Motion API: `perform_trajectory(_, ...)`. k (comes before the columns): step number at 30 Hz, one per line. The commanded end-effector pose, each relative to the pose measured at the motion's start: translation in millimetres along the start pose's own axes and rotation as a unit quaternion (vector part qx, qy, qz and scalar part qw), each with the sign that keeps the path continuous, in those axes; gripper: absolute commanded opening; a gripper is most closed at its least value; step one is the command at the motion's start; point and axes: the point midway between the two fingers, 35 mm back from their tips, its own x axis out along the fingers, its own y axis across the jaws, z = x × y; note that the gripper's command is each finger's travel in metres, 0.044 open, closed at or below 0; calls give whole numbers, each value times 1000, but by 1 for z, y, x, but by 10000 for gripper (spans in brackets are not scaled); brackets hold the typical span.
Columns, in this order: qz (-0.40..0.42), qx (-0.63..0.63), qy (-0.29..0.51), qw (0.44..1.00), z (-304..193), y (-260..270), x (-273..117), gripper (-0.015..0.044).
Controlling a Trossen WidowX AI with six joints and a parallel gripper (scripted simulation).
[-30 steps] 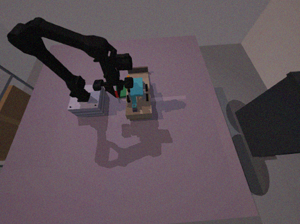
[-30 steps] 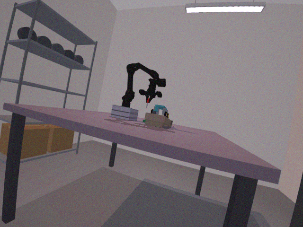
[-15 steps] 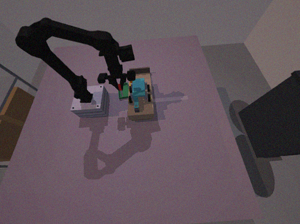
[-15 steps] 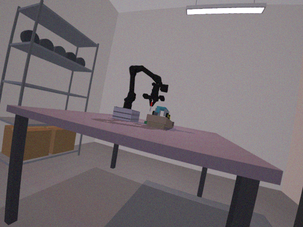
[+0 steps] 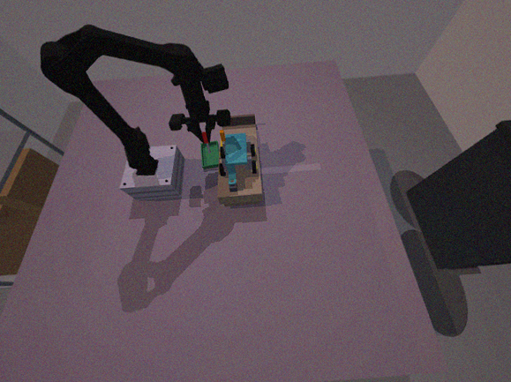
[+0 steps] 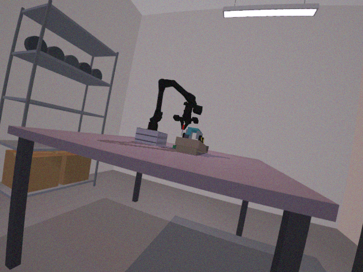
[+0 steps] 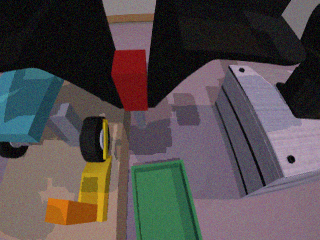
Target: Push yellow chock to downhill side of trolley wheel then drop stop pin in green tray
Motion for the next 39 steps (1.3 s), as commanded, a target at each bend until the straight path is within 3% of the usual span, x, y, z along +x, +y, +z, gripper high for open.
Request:
perform_trajectory(1,2,1,-1,1000,15,1,-1,0)
perform_trajectory(15,1,-20,-7,1000,48,4,-5,0)
perform_trajectory(27,-20,-204,-37,978,46,5,-5,0)
perform_trajectory(39,-55,-382,-57,921,43,6,-5,0)
